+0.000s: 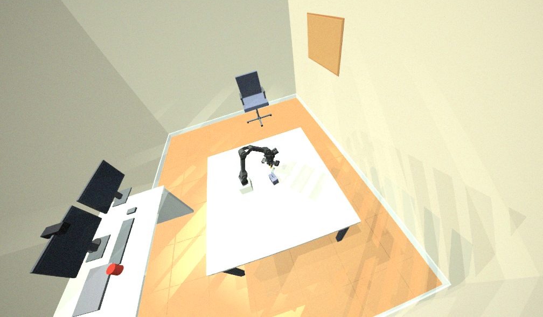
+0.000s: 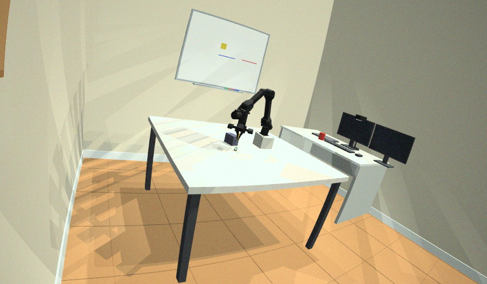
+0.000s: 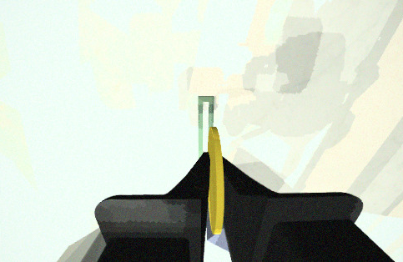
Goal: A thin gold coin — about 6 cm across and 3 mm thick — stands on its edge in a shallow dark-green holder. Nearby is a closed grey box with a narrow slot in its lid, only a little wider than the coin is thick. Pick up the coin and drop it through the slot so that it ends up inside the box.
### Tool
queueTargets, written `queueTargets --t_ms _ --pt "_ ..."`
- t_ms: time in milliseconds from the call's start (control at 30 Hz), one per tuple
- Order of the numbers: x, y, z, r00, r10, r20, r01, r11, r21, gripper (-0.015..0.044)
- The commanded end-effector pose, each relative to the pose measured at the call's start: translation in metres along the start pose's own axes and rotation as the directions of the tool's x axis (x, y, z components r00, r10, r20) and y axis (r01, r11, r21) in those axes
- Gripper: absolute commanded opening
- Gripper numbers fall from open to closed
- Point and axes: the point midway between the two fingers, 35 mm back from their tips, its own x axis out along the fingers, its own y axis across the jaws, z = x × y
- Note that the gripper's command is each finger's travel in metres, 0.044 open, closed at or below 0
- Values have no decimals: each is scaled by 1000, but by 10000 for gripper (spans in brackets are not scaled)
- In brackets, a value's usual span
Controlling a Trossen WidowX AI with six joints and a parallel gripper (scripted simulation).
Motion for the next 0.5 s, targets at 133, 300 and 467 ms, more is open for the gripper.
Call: queueTargets --t_ms 133,300,467 --pt "-21 1 -1 1000 -5 1 5 1000 -6 0" --pt "-30 1 -2 1000 -5 1 5 1000 -6 0" --pt "-30 2 -3 1000 -5 1 5 992 -126 0"
